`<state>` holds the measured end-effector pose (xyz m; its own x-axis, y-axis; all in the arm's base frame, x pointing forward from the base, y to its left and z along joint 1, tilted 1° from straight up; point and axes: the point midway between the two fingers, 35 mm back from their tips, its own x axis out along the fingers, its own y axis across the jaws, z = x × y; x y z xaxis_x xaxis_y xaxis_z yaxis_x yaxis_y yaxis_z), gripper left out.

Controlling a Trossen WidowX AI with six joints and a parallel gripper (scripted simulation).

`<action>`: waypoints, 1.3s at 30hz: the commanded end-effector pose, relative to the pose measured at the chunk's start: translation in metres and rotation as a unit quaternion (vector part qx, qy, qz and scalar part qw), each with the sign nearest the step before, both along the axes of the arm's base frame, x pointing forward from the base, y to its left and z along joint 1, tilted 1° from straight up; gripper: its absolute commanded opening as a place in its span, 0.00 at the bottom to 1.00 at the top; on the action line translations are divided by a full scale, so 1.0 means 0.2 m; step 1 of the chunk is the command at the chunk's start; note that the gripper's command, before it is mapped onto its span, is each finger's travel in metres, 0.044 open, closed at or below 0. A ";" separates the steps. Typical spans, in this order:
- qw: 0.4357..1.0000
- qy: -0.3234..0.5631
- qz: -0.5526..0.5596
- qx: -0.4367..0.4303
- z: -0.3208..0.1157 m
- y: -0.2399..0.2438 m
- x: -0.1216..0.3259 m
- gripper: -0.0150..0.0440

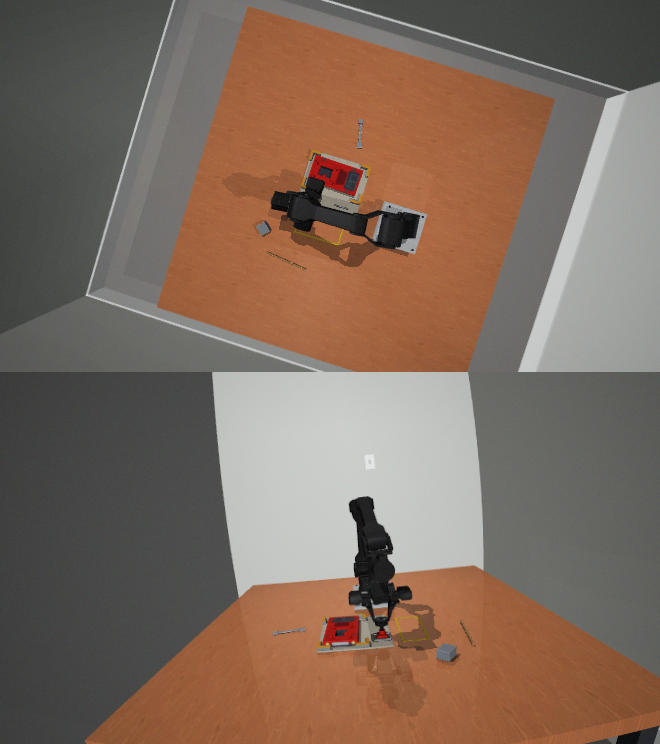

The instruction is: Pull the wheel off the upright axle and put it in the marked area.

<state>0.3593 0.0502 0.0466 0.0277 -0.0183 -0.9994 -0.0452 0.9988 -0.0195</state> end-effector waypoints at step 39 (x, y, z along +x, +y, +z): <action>1.000 -0.007 0.000 0.000 0.10 0.00 0.00 0.25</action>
